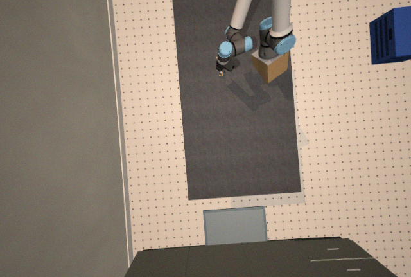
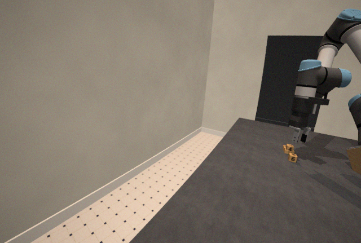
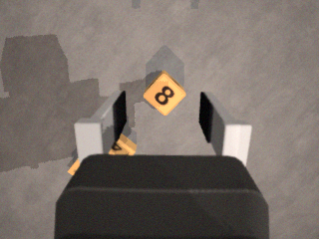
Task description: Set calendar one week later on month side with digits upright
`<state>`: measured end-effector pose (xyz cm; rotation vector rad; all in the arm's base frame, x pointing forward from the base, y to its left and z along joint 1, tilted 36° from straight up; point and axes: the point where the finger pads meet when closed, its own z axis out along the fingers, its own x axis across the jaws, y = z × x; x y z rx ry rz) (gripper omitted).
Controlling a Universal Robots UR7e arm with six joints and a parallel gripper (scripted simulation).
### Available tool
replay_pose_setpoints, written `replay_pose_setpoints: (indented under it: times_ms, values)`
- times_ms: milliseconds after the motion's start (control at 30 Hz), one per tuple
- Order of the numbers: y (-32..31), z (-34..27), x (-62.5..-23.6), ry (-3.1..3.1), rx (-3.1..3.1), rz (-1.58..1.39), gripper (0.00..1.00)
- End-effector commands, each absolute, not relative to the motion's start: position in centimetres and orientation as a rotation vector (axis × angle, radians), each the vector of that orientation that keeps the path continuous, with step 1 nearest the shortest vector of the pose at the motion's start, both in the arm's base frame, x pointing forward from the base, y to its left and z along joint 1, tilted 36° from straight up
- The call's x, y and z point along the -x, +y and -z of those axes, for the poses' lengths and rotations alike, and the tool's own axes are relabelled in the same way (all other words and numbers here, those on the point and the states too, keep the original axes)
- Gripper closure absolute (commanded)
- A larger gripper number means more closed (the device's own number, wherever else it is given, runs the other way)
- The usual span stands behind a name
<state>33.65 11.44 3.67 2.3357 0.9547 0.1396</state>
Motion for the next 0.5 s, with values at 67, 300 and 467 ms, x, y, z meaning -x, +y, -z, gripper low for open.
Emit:
replay_pose_setpoints:
  times_ms: [67, 300, 467]
  values:
    - [11.39, -3.63, -33.77, 0.749, -2.417, -0.211, 0.00]
    - [11.21, -3.61, -33.95, 0.459, -2.503, -0.305, 0.00]
    - [11.07, -3.63, -34.06, 0.304, -2.537, -0.354, 0.00]
